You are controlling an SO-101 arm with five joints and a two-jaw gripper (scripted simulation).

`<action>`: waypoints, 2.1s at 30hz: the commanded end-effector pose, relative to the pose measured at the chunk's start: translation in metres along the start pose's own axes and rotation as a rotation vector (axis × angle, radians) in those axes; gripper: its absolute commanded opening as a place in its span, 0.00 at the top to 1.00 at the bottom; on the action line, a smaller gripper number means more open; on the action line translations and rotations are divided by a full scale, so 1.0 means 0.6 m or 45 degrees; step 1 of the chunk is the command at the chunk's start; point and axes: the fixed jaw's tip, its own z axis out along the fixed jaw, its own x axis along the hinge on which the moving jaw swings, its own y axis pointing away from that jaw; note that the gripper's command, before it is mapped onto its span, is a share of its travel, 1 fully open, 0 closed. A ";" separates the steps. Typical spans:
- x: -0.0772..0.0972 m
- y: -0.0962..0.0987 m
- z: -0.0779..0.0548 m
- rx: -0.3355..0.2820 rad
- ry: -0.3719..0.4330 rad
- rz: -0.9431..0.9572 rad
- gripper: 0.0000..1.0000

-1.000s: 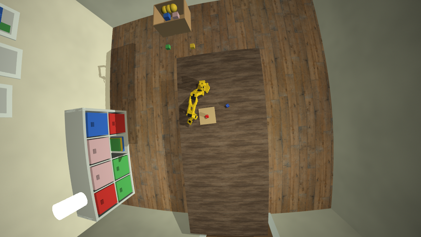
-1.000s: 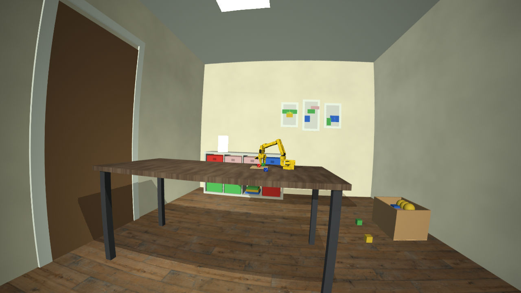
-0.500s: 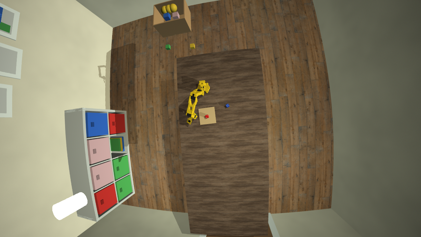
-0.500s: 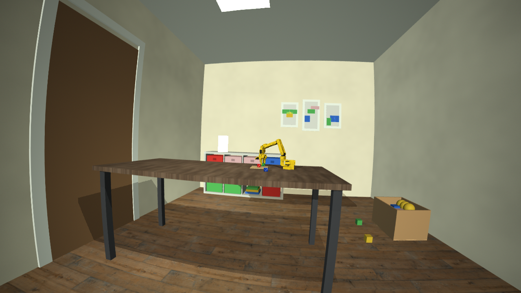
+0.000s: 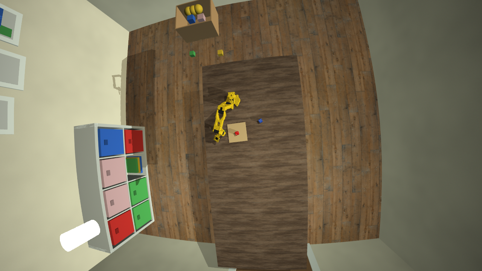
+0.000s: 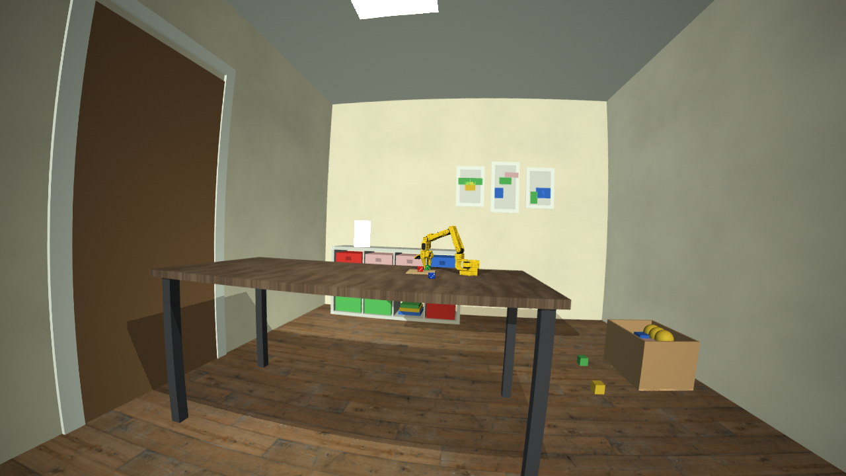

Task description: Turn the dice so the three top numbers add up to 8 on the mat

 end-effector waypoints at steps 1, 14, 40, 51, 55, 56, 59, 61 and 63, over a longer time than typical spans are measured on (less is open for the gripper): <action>-0.009 -0.003 -0.013 -0.014 -0.054 0.006 0.88; -0.009 -0.003 -0.013 -0.014 -0.054 0.006 1.00; -0.008 -0.001 -0.089 -0.015 -0.054 0.006 1.00; -0.006 -0.001 -0.096 -0.015 -0.054 0.004 1.00; 0.000 0.009 -0.096 -0.015 -0.054 -0.031 1.00; 0.004 0.013 -0.096 -0.016 -0.054 -0.049 1.00; 0.020 0.033 -0.096 -0.017 -0.053 -0.126 1.00; 0.034 0.048 -0.096 -0.018 -0.053 -0.194 1.00; 0.052 0.064 -0.095 -0.019 -0.053 -0.270 1.00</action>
